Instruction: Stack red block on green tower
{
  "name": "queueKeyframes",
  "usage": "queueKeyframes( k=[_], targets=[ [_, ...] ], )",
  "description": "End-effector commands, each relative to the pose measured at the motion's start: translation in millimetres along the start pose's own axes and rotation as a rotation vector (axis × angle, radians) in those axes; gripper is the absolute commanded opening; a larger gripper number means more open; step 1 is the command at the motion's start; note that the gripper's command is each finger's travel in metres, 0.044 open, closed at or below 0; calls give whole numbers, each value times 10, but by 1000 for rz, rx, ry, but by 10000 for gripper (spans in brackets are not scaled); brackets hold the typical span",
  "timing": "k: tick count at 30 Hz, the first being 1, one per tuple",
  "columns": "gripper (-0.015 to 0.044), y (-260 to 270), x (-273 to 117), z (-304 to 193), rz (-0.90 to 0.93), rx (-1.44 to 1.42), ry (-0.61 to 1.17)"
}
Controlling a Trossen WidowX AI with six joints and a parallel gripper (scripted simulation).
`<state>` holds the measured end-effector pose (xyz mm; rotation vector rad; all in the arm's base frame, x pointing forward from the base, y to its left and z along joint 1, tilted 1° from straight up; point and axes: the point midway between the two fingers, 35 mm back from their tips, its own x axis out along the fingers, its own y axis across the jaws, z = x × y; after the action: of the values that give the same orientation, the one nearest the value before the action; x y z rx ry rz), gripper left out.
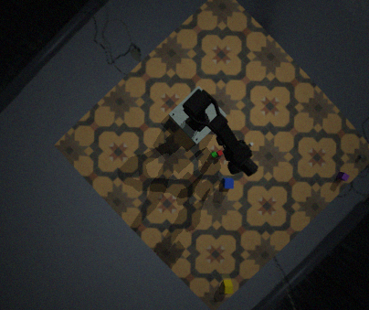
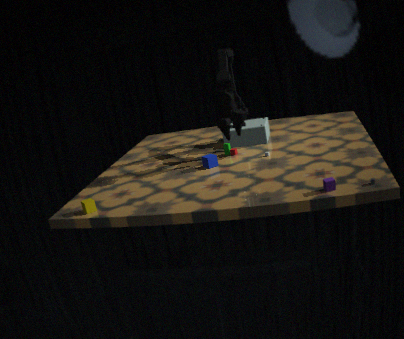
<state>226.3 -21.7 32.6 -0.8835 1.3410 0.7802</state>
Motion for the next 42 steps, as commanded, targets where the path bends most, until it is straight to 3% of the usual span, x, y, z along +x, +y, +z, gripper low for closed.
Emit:
queueKeyframes(
  k=[1,8,15,42],
  targets=[
    [440,27,-22,-134,47,-93,26],
    [440,39,9,-199,60,-114,30],
    [440,61,354,-207,60,-114,30],
    [440,84,700,-207,60,-114,30]
  ],
)
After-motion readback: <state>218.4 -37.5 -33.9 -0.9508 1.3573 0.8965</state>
